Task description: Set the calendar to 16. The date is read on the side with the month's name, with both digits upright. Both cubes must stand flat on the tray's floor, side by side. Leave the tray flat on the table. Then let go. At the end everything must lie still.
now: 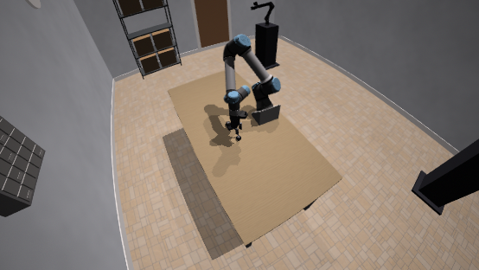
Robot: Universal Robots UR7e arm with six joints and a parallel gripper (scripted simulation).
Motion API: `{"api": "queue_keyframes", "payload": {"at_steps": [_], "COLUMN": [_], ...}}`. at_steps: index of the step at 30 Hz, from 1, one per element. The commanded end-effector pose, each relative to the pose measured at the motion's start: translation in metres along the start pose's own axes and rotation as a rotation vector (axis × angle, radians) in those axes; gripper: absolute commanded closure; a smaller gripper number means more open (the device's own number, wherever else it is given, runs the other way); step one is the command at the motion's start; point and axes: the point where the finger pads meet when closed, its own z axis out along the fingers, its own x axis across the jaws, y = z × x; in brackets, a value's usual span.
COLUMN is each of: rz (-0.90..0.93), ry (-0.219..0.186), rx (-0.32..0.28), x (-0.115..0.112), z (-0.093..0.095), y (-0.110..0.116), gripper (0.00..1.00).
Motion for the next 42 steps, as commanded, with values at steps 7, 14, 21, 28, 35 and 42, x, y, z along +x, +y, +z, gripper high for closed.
{"api": "queue_keyframes", "payload": {"at_steps": [7, 14, 21, 28, 35, 42], "rz": [0.261, 0.316, 0.323, 0.323, 0.323, 0.323], "ry": [0.001, 0.001, 0.001, 0.001, 0.001, 0.001], "rx": [0.0, 0.0, 0.0, 0.0, 0.0, 0.0], "x": [0.0013, 0.0015, 0.0015, 0.0015, 0.0015, 0.0015], "z": [0.0015, 0.0018, 0.0019, 0.0019, 0.0019, 0.0019], "y": [0.0036, 0.0045, 0.0046, 0.0046, 0.0046, 0.0046], "gripper": [0.0, 0.0, 0.13, 0.13, 0.13, 0.13]}}
